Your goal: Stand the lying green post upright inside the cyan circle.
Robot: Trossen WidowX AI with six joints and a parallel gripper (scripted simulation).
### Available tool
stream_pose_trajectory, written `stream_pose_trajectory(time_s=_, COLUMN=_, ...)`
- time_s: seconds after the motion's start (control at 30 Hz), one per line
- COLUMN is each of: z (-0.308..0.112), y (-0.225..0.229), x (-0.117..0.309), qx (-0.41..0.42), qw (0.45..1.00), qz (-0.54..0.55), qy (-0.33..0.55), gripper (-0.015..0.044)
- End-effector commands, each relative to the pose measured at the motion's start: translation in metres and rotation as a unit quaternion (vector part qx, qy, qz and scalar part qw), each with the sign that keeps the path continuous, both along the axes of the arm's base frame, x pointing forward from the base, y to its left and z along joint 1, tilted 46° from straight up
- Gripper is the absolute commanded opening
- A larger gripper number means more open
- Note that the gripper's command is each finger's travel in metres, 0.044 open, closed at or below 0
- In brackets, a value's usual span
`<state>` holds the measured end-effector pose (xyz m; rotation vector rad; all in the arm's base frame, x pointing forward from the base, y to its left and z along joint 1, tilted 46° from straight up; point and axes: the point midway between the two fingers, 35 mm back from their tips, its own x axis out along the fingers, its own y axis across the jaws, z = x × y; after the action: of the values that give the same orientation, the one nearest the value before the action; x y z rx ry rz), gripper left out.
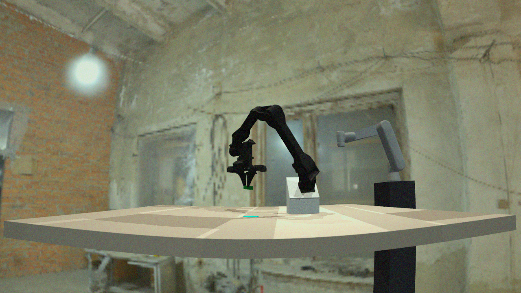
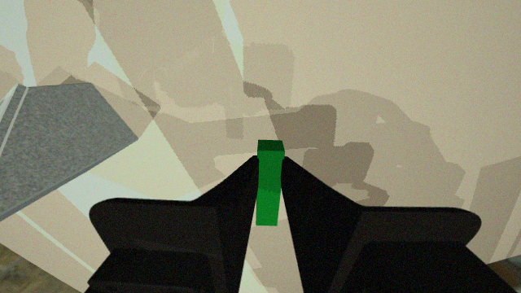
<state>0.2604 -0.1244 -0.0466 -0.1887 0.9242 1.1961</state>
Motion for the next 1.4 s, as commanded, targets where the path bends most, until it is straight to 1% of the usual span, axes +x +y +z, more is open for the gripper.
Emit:
stream_pose_trajectory(time_s=0.0, z=0.005, y=-0.005, x=0.001, qx=-0.004, qw=1.000, qz=0.003, qy=-0.001, gripper=0.0023)
stream_pose_trajectory(time_s=0.7, z=0.056, y=0.032, x=0.012, qx=-0.010, qw=0.986, qz=-0.111, qy=0.127, gripper=0.0023)
stream_pose_trajectory(time_s=1.37, z=0.102, y=0.069, x=0.014, qx=-0.001, qw=0.939, qz=-0.237, qy=0.248, gripper=0.0023)
